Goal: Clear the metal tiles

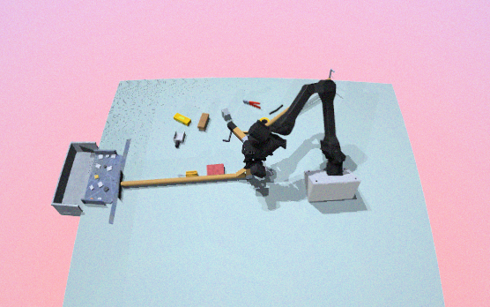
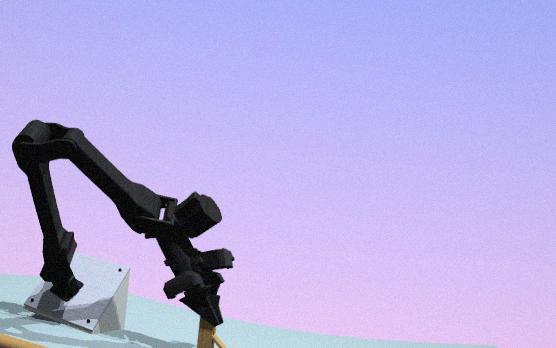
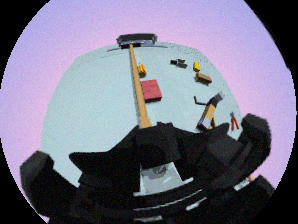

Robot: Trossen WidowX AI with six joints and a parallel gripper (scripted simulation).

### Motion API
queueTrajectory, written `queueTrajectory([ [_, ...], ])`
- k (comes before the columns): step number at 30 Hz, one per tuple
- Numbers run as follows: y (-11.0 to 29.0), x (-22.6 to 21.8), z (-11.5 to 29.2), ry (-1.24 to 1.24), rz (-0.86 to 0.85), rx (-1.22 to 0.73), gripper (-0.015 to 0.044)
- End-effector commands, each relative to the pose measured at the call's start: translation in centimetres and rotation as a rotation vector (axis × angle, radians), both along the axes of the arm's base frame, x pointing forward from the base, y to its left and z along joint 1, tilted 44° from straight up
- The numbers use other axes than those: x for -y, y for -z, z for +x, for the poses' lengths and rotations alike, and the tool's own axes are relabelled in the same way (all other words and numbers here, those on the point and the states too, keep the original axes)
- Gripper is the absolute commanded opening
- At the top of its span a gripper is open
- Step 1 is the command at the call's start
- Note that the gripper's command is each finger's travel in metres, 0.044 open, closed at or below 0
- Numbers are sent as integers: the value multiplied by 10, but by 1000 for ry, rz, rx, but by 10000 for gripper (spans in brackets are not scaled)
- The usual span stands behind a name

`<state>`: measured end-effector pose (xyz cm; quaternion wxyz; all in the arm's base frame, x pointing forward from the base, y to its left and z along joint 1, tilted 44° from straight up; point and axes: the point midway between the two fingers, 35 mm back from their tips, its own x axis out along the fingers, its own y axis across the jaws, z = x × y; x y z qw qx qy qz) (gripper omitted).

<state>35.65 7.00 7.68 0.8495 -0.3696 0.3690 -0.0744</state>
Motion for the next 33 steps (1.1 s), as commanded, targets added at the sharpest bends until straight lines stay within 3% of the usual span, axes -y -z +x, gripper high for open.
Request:
queueTrajectory([
  [1, -8, 6, 1, 26, 2, 30, 0],
  [33, 5, -7, -21, 58, 8, 56, 0],
])
